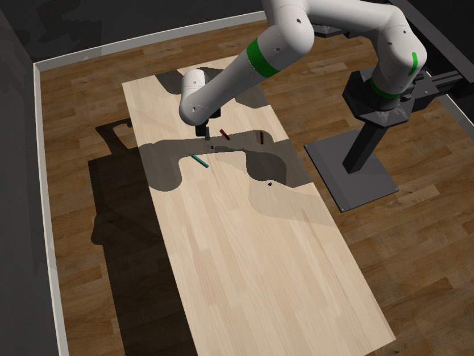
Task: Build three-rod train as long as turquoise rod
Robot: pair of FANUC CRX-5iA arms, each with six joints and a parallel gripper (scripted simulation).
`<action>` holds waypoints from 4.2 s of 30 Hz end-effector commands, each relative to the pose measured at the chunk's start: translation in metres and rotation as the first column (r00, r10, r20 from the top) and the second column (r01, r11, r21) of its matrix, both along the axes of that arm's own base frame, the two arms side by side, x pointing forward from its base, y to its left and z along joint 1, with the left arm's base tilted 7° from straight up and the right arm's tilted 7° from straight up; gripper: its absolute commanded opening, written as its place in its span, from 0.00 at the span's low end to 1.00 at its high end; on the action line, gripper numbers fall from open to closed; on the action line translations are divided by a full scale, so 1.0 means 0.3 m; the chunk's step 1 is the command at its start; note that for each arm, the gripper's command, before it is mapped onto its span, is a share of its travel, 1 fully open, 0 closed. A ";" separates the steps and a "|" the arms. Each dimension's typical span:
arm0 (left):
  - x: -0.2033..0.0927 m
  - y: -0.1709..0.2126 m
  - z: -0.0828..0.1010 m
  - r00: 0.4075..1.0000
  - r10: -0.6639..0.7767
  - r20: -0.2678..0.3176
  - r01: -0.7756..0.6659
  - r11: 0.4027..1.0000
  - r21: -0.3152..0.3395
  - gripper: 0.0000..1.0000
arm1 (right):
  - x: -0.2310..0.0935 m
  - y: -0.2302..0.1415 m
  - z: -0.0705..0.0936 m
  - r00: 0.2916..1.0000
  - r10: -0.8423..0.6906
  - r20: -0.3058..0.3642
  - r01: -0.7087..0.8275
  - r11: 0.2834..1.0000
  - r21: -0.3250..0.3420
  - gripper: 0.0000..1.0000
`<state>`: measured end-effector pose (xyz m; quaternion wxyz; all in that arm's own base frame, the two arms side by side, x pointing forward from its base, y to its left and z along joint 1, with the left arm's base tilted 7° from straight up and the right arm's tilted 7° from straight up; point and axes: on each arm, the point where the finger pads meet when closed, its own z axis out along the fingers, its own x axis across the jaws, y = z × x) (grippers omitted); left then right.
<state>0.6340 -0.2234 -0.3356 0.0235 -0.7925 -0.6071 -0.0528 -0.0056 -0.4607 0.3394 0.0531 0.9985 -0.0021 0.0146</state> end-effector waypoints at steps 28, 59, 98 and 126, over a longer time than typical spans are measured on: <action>0.020 0.018 -0.210 1.000 0.000 0.002 0.000 1.000 -0.001 0.24 | -0.001 -0.001 0.003 1.000 0.000 0.000 0.000 1.000 -0.002 1.00; 0.020 0.018 -0.210 1.000 0.000 0.002 0.000 1.000 -0.001 0.24 | -0.001 -0.001 0.003 1.000 0.000 0.000 0.000 1.000 -0.002 1.00; 0.022 0.022 -0.246 1.000 0.000 0.002 0.000 1.000 -0.001 0.24 | -0.001 -0.001 0.003 1.000 0.000 0.000 0.000 1.000 -0.002 1.00; 0.022 0.022 -0.246 1.000 0.000 0.002 0.000 1.000 -0.001 0.24 | -0.001 -0.001 0.003 1.000 0.000 0.000 0.000 1.000 -0.002 1.00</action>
